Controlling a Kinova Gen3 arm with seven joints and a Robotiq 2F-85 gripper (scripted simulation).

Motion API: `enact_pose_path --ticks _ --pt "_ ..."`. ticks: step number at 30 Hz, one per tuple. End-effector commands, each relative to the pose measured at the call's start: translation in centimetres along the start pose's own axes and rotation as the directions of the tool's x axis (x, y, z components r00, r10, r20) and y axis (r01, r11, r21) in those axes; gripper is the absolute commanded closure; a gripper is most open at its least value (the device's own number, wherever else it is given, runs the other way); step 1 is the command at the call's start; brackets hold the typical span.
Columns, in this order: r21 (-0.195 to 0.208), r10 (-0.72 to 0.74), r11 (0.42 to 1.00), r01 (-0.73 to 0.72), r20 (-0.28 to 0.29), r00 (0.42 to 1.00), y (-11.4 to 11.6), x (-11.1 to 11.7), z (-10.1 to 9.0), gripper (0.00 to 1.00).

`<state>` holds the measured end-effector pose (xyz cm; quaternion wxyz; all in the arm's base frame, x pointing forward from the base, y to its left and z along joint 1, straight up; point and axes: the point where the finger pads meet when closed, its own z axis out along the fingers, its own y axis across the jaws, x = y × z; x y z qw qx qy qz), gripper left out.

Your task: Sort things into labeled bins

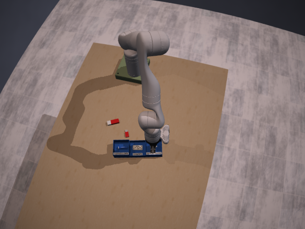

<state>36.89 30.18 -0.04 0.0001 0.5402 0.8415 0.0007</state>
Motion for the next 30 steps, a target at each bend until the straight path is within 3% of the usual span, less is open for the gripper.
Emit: enact_pose_path --ticks 1,7,8,30 --pt "-0.001 0.000 1.000 0.000 0.000 1.000 0.05 0.00 -0.04 1.00" --pt "-0.001 0.000 1.000 0.000 0.000 1.000 0.08 0.05 -0.04 1.00" --pt "-0.001 0.000 1.000 0.000 0.000 1.000 0.08 0.05 -0.04 0.73" --pt "-0.001 0.000 1.000 0.000 0.000 1.000 0.08 0.05 -0.71 0.73"
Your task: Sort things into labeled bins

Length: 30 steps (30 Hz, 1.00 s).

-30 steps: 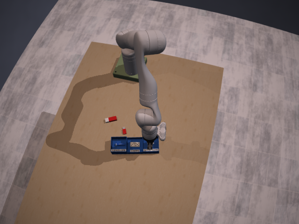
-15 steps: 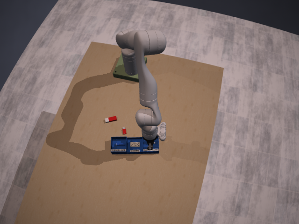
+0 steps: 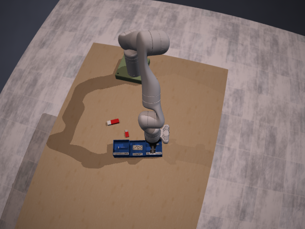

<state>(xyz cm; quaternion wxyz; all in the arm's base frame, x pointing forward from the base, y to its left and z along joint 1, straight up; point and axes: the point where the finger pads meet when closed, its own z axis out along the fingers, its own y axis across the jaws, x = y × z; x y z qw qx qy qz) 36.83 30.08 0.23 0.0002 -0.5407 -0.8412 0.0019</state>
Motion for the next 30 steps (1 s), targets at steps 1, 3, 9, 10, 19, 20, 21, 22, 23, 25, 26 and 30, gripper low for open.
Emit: enact_pose_path --ticks 1,3,9,10,19,20,21,22,23,25,26,30 --pt "-0.006 -0.001 1.000 0.001 -0.003 1.000 0.2 0.1 -0.6 0.73" --pt "-0.006 -0.001 1.000 0.001 -0.003 1.000 0.2 0.1 -0.8 0.73" --pt "-0.006 -0.001 1.000 0.001 -0.003 1.000 0.2 0.1 -1.4 0.73" --pt "-0.006 -0.001 1.000 0.001 -0.003 1.000 0.2 0.1 -1.5 0.73" --pt "-0.006 -0.001 1.000 0.001 -0.003 1.000 0.2 0.1 -2.7 0.73" --pt "-0.006 -0.001 1.000 0.001 -0.003 1.000 0.2 0.1 -3.2 0.73" --pt "-0.006 -0.001 1.000 0.001 -0.003 1.000 0.2 0.1 -3.2 0.73" --pt "-0.006 -0.001 1.000 0.001 -0.003 1.000 0.2 0.1 -3.2 0.73" --pt "-0.006 -0.001 1.000 0.001 -0.003 1.000 0.2 0.1 -3.7 0.73" --pt "-0.006 -0.001 1.000 0.001 -0.003 1.000 0.2 0.1 -4.7 0.73" --pt "-0.006 -0.001 1.000 0.001 -0.003 1.000 0.2 0.1 -4.9 0.73" --pt "-0.006 -0.001 1.000 0.001 -0.003 1.000 0.2 0.1 -4.9 0.73"
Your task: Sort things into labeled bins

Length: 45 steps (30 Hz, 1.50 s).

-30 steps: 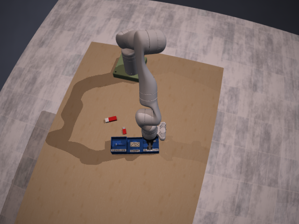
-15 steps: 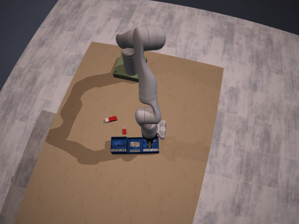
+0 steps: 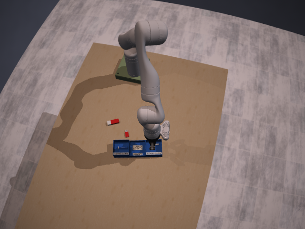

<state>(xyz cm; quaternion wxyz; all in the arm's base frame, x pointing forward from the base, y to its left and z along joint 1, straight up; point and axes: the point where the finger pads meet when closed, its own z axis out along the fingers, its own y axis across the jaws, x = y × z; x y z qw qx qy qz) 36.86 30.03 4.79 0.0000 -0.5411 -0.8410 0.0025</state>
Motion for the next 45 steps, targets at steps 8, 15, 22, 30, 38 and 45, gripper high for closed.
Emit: enact_pose_path --ticks 8,15,22,30,38,45 --pt "-0.007 -0.002 1.000 0.002 -0.004 1.000 0.2 0.2 -0.8 0.00" --pt "-0.007 -0.002 1.000 0.002 -0.004 1.000 0.2 0.2 -3.2 0.00" --pt "-0.007 -0.002 1.000 0.002 -0.004 1.000 0.1 0.2 -6.0 0.00" --pt "-0.007 -0.002 1.000 0.002 -0.004 1.000 0.1 0.2 -8.4 0.00" --pt "-0.007 -0.002 1.000 0.002 -0.004 1.000 0.1 0.2 -11.6 0.00" --pt "-0.007 -0.002 1.000 0.002 -0.004 1.000 0.1 0.2 -13.1 0.00"
